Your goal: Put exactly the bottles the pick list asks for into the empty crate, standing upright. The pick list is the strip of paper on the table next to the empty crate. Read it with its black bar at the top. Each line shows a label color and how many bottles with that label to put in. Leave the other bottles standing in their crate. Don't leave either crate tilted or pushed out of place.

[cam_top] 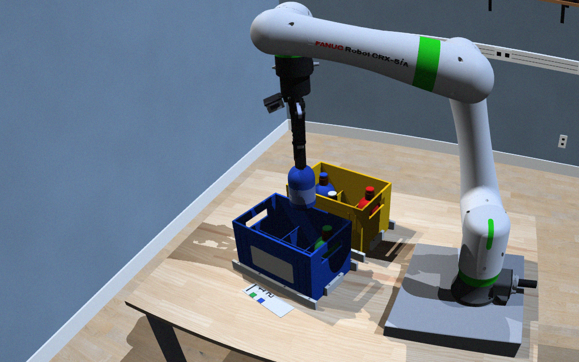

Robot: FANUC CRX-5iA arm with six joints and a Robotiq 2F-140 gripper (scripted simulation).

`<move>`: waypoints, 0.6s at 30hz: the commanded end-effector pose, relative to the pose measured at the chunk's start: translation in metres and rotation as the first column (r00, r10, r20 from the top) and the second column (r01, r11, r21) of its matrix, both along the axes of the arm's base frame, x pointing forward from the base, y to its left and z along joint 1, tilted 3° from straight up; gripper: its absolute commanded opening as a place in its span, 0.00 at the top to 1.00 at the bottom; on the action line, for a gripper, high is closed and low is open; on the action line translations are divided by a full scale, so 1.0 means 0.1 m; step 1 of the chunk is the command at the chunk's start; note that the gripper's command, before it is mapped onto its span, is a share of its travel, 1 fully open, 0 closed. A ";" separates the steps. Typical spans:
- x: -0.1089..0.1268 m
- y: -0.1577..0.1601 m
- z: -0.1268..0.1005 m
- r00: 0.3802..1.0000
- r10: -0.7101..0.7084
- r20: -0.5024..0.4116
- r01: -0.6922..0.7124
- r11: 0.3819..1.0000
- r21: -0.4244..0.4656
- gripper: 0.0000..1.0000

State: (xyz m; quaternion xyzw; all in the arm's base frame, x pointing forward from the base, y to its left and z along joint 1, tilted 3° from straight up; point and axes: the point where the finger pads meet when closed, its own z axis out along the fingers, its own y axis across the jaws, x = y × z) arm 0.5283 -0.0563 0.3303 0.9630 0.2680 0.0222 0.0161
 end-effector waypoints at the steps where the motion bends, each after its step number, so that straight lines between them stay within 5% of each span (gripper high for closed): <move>1: 0.00 0.01 0.01 1.000 0.000 0.002 0.000 1.000 -0.001 0.90; 18: -0.09 0.32 0.00 1.000 0.000 0.002 0.000 1.000 -0.001 0.90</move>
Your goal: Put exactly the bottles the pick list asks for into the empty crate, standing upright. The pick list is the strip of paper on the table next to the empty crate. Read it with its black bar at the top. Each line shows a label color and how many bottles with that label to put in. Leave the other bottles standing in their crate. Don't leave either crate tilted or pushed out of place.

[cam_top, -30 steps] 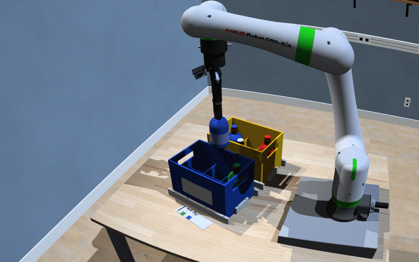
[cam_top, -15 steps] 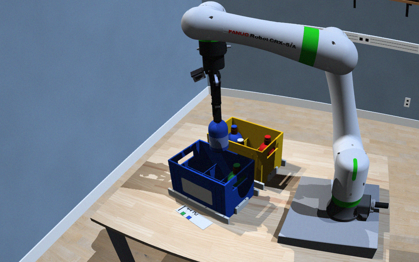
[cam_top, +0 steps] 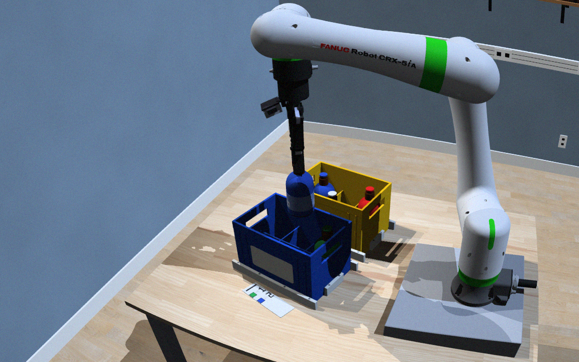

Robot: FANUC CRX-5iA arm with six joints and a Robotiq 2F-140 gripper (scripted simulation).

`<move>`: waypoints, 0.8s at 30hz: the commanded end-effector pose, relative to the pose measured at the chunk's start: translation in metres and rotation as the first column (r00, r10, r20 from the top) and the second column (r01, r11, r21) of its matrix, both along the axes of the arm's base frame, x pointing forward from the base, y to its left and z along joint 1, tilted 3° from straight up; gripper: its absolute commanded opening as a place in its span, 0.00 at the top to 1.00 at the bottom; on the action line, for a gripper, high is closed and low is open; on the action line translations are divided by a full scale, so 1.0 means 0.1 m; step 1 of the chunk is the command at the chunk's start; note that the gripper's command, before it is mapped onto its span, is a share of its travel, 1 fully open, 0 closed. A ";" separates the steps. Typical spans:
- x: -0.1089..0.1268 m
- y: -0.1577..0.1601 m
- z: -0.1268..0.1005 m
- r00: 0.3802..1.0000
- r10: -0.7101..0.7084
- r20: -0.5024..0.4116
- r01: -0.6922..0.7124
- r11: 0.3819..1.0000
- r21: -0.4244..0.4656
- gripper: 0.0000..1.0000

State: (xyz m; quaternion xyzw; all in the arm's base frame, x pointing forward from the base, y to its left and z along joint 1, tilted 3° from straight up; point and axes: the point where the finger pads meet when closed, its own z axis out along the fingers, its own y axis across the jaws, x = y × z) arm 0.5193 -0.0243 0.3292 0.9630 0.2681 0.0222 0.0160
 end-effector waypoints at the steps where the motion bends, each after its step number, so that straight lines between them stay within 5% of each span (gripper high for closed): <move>1: 0.00 0.00 0.01 1.000 0.000 0.002 0.001 1.000 -0.001 0.90; 24: 0.01 -0.02 0.01 1.000 -0.001 0.002 0.001 1.000 -0.001 0.90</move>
